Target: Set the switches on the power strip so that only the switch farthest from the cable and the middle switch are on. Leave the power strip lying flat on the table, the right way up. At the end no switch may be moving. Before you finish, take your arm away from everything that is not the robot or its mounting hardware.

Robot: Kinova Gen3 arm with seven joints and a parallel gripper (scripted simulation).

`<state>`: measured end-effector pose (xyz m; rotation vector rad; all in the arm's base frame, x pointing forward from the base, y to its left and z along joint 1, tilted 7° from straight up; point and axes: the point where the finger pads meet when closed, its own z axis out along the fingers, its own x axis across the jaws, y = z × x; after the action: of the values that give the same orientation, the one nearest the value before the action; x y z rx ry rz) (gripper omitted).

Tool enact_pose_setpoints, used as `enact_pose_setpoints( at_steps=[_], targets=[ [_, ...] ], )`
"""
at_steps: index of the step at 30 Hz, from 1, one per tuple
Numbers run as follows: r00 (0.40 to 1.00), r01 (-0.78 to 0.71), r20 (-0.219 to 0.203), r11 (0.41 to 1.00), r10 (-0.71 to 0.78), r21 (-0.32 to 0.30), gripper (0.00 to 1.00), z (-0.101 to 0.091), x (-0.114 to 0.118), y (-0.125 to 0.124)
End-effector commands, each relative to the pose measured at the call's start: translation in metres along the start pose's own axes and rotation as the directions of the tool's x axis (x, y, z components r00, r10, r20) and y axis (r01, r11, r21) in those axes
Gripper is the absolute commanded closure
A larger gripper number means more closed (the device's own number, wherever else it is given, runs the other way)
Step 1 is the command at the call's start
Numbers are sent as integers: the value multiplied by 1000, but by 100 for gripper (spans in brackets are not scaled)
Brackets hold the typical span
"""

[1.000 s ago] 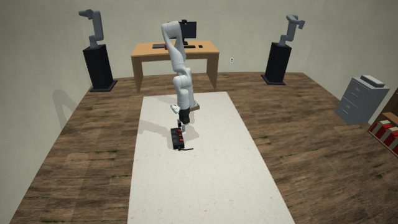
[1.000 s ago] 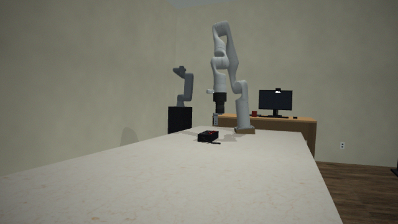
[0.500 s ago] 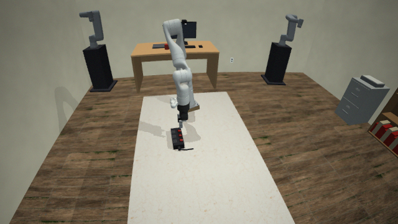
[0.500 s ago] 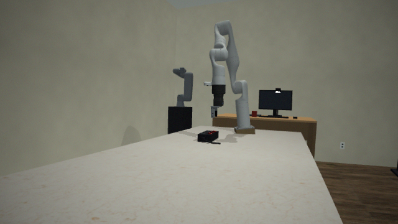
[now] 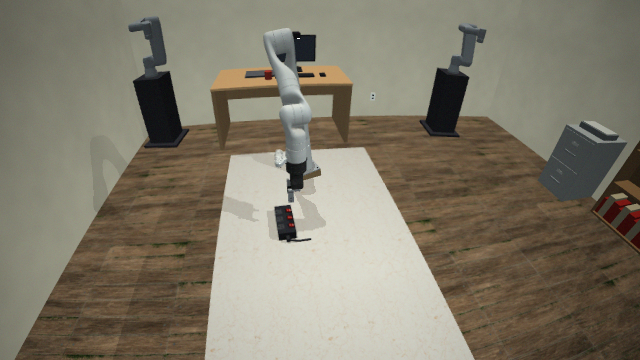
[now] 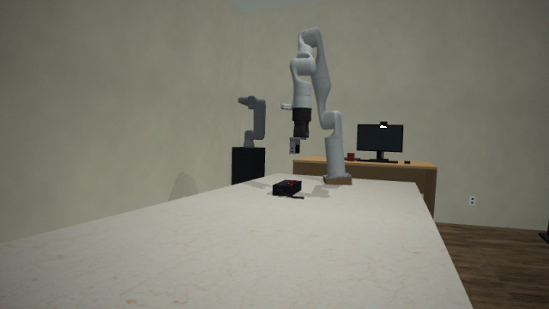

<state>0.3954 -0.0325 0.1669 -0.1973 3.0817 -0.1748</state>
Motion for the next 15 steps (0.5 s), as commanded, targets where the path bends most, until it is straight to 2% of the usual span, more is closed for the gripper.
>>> enact_pose_setpoints(
  at_steps=[1, 9, 15],
  targets=[
    [1000, 0, 2, 1000, 0, 0, 0, -1, -1, 0],
    [1000, -11, 2, 1000, 11, 0, 0, 0, 0, 0],
    [997, -73, 0, 997, 73, -3, 0, 3, 1, -1]
  ],
)
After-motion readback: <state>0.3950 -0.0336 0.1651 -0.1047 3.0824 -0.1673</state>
